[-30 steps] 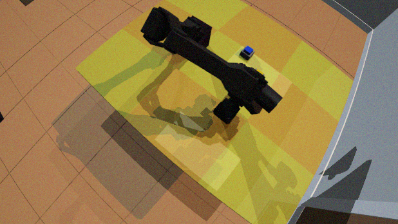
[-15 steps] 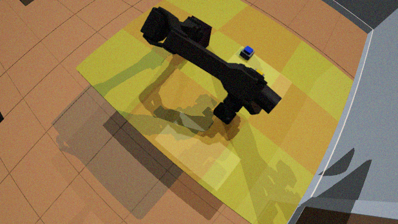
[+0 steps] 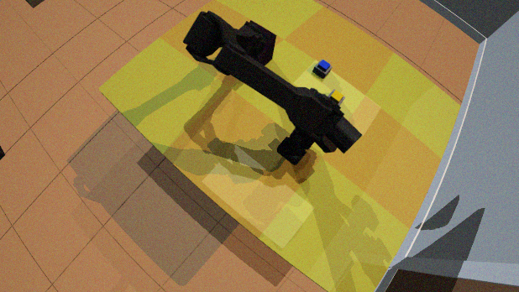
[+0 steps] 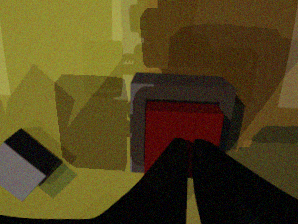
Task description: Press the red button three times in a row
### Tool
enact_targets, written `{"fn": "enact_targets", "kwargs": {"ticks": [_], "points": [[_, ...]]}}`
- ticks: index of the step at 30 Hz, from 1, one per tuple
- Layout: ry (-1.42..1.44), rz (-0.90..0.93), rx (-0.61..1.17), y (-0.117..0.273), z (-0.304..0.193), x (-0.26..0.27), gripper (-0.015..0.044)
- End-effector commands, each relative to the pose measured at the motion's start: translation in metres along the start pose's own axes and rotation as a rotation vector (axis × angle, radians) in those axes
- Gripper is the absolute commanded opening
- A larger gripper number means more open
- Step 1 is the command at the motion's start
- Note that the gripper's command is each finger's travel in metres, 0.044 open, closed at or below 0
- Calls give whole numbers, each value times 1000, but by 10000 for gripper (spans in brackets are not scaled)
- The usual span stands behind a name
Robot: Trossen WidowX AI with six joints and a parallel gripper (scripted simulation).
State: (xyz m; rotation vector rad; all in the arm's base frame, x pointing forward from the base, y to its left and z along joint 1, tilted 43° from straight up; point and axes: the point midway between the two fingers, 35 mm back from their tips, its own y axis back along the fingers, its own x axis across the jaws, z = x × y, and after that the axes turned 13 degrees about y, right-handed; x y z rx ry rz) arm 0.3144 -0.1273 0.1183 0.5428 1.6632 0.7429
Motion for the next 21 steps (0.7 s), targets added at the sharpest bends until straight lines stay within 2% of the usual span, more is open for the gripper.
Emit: {"fn": "enact_targets", "kwargs": {"ticks": [1, 21], "points": [[6, 7, 3, -8, -1, 2, 20], [6, 7, 3, -10, -1, 2, 20]]}}
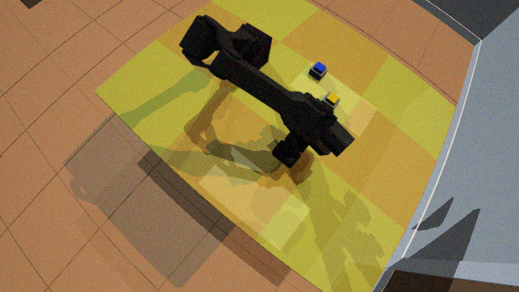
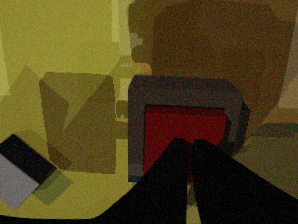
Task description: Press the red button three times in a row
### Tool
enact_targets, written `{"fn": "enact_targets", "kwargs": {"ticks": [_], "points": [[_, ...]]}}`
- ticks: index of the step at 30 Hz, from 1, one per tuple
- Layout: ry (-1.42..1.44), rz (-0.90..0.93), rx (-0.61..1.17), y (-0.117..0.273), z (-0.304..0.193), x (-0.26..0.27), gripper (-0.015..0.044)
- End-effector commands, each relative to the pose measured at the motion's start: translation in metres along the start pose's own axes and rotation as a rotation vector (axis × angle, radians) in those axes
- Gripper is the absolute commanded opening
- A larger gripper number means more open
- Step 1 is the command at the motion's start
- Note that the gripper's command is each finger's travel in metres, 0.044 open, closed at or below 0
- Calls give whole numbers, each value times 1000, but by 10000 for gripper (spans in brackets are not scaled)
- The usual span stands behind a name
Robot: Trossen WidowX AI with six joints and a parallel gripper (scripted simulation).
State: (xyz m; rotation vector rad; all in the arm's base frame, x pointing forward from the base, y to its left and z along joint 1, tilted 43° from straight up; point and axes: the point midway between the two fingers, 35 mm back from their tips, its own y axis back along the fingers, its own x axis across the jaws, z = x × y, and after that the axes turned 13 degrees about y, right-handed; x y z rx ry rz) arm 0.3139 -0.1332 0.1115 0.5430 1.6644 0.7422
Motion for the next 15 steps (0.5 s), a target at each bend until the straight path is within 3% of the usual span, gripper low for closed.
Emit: {"fn": "enact_targets", "kwargs": {"ticks": [1, 5, 10, 15], "points": [[5, 7, 2, -1, -1, 1, 20], [5, 7, 2, -1, -1, 1, 20], [5, 9, 2, 31, 0, 1, 20], [5, 9, 2, 30, 0, 1, 20]]}}
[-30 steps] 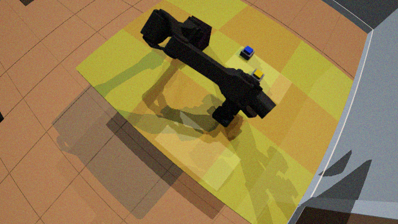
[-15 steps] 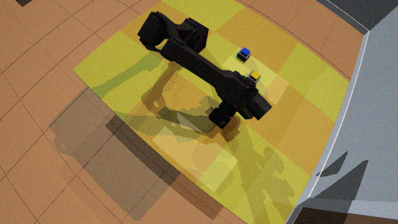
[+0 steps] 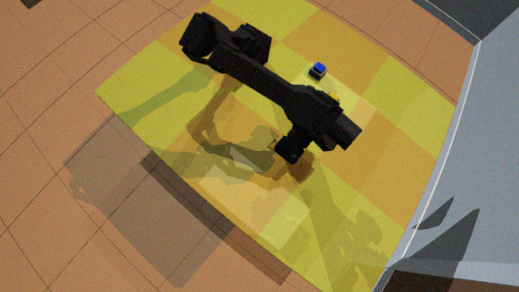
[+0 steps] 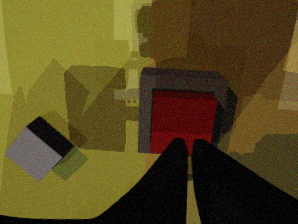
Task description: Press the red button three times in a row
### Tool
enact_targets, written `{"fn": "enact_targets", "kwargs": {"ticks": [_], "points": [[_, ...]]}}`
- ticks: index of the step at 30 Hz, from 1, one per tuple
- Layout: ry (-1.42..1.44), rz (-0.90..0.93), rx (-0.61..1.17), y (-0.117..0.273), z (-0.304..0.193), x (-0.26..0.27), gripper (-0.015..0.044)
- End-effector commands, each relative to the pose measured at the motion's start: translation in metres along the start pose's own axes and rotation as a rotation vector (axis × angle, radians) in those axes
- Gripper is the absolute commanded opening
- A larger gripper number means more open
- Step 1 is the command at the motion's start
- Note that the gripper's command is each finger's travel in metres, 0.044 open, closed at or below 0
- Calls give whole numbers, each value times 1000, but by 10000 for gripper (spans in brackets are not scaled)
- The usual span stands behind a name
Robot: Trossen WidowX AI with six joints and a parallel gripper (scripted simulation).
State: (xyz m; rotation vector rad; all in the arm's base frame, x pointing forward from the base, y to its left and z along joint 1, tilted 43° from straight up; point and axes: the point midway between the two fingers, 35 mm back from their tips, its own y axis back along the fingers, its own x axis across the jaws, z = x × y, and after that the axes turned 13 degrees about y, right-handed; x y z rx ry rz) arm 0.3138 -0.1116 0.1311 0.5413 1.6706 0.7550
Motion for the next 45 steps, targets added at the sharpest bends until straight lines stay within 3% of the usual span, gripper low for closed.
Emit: {"fn": "enact_targets", "kwargs": {"ticks": [1, 20, 45], "points": [[-6, 3, 7, -1, -2, -1, 20], [-6, 1, 7, -30, -2, -1, 20], [-9, -2, 6, -19, -1, -1, 20]]}}
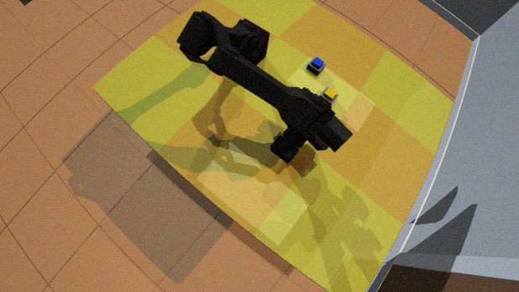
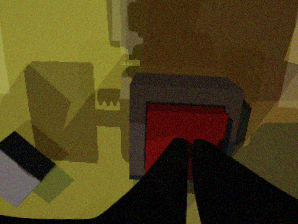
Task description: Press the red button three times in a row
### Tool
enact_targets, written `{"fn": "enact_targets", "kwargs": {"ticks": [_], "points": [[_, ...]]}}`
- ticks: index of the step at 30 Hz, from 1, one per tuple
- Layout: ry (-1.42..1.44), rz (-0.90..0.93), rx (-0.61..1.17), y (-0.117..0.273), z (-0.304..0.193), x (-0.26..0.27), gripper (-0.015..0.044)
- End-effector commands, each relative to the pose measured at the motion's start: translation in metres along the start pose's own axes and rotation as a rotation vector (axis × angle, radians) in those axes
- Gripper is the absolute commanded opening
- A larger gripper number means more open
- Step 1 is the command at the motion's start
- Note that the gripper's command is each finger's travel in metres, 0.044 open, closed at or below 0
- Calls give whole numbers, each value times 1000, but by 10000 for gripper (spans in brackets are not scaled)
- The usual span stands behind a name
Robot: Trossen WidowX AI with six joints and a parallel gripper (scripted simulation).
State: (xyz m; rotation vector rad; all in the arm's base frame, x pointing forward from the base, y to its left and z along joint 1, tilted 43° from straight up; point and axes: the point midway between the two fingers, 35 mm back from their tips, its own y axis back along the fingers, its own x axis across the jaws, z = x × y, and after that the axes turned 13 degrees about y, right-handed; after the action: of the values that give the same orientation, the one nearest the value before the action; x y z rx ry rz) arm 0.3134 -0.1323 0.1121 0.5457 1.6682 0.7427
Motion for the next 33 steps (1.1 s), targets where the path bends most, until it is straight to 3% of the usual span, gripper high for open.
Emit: {"fn": "enact_targets", "kwargs": {"ticks": [1, 7, 33], "points": [[0, 5, -2, 20, 1, 1, 20], [2, 7, -1, 29, 0, 1, 20], [2, 5, -1, -2, 0, 1, 20]]}}
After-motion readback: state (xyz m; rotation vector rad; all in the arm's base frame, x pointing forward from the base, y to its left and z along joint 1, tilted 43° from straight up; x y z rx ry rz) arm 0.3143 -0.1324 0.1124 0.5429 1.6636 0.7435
